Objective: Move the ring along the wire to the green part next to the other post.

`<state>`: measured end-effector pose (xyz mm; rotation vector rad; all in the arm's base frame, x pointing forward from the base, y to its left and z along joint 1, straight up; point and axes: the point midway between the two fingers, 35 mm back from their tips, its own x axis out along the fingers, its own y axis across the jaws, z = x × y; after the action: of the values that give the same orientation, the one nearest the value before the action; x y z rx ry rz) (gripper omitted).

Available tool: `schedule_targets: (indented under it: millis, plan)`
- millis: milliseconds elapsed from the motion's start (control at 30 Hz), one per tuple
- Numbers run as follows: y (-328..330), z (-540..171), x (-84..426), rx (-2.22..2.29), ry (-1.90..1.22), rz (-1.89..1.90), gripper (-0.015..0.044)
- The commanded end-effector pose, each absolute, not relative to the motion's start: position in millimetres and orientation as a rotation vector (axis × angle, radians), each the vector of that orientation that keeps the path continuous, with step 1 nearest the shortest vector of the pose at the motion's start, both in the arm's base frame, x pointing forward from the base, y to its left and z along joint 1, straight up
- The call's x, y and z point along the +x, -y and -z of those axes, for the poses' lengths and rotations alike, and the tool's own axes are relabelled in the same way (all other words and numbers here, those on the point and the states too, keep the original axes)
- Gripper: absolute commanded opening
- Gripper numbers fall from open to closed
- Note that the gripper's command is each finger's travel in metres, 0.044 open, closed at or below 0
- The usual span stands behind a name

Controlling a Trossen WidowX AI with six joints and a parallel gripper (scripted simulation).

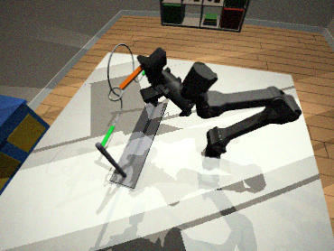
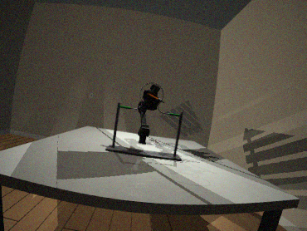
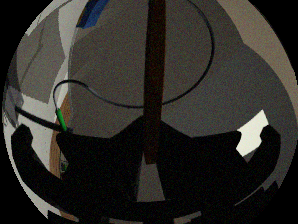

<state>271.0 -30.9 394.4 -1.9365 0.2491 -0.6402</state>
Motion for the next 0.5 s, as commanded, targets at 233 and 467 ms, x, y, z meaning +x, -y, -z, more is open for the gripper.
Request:
schedule_targets:
  millis: [233, 467]
  plan:
    - [36, -385, 271, -1.961, -0.245, 0.645, -0.0150]
    - [42, -373, 271, -1.896, -0.261, 0.632, -0.0150]
